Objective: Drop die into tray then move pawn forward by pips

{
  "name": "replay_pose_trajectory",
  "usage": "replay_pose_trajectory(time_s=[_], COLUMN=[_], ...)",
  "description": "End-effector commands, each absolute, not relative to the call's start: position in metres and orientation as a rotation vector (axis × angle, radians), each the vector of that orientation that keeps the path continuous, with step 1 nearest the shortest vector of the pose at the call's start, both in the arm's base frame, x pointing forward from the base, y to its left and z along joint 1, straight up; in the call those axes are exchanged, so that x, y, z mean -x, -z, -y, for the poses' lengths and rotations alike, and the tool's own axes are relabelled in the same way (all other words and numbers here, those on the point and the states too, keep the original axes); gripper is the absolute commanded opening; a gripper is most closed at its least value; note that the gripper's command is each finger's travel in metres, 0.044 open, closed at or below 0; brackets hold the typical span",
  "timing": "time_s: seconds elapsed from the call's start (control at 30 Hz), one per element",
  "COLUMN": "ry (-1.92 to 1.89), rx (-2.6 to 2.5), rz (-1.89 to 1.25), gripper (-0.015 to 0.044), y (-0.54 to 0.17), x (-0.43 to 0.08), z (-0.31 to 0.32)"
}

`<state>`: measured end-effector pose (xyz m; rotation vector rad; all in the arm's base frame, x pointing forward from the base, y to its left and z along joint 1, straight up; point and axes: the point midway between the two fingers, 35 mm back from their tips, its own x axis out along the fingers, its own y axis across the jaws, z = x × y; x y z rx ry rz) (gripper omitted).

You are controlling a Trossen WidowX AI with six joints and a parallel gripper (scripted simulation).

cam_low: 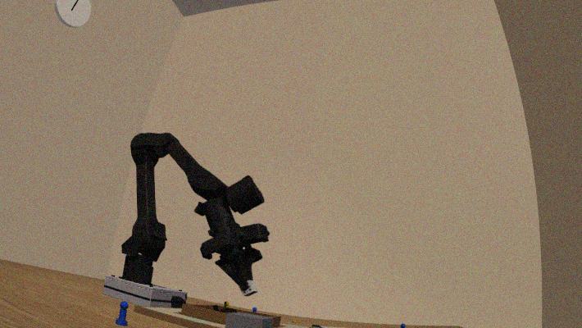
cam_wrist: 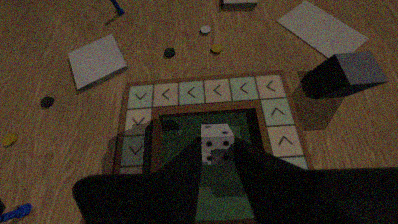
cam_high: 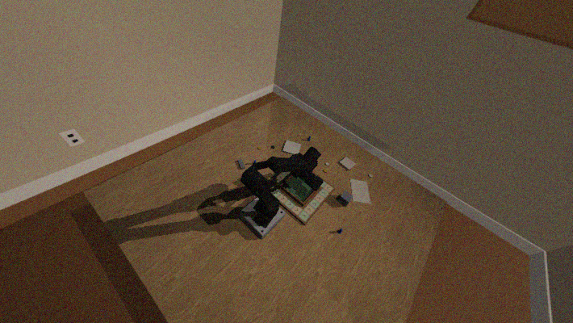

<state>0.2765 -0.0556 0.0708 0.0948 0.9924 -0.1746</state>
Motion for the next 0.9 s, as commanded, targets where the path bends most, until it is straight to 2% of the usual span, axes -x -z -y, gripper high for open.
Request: replay_pose_trajectory(time_s=[0.0,0.17,0.33,0.53,0.87], ry=[0.174,0.178,0.178,0.178,0.178], rx=[-0.083,-0.068,-0.067,-0.068,-0.068], rz=[-0.853,-0.707,-0.701,-0.703,-0.703], gripper=[0.0000,0.0000,0.0000,0.0000,0.0000], y=[-0.071,-0.071,-0.075,-0.104,-0.103], x=[-0.277,-0.276,-0.273,-0.247,-0.245], z=[0.055,0.055,0.055,0.047,0.047])
